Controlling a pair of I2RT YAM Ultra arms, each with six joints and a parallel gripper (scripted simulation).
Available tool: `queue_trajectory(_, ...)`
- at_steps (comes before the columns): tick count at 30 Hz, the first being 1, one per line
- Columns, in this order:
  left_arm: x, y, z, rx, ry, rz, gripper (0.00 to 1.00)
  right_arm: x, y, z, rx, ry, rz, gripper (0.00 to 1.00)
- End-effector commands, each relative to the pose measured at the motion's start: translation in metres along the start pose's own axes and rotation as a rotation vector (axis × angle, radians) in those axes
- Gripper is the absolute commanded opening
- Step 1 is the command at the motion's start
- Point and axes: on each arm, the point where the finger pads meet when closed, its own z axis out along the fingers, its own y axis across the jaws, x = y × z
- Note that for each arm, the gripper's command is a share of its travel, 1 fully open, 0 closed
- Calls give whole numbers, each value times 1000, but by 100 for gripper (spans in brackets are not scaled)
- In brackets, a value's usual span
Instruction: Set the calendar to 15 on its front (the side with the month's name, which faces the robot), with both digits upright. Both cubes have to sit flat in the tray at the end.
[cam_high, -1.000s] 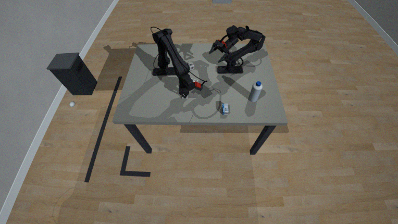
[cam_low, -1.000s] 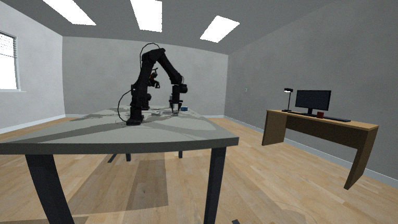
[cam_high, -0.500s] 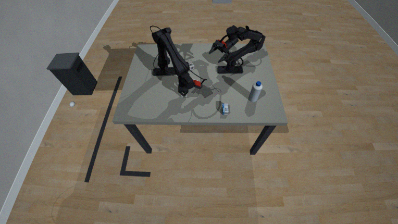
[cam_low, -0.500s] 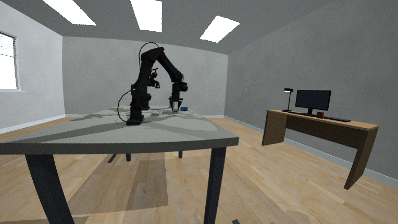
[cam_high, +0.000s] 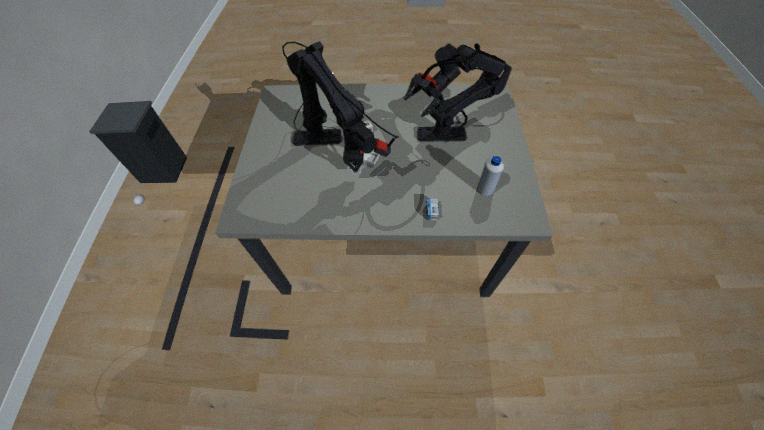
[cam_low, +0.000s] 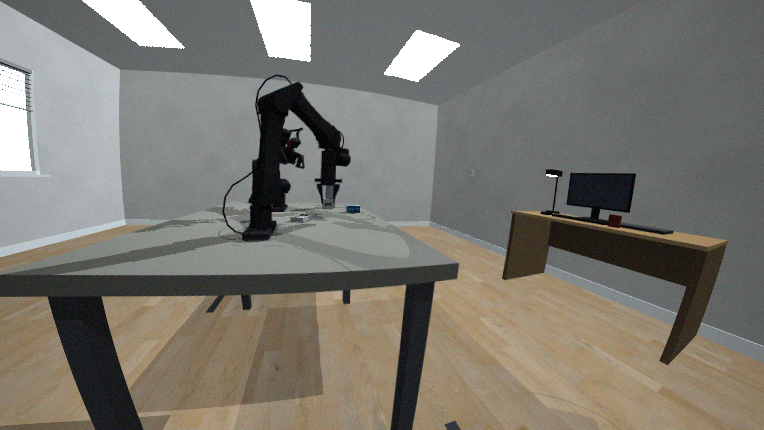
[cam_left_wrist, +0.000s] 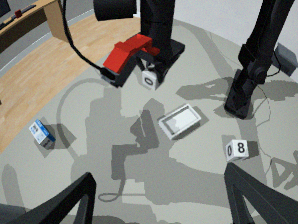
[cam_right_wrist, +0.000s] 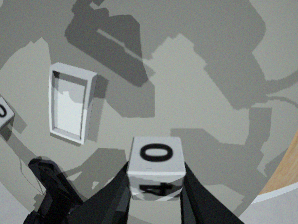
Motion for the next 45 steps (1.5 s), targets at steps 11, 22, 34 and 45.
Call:
queue_trajectory(11,-25,-29,-76,146,180,99,100,-3,94,-4,18,-14,19,35)
queue_trajectory(22,-47,-38,-107,203,205,138,100,0,114,-4,25,-17,5,35)
queue_trajectory(34,-55,-40,-111,215,187,144,100,-2,111,-6,-14,14,362,35)
queue_trajectory(45,-52,-38,-110,204,188,136,100,-10,107,6,2,-20,346,35)
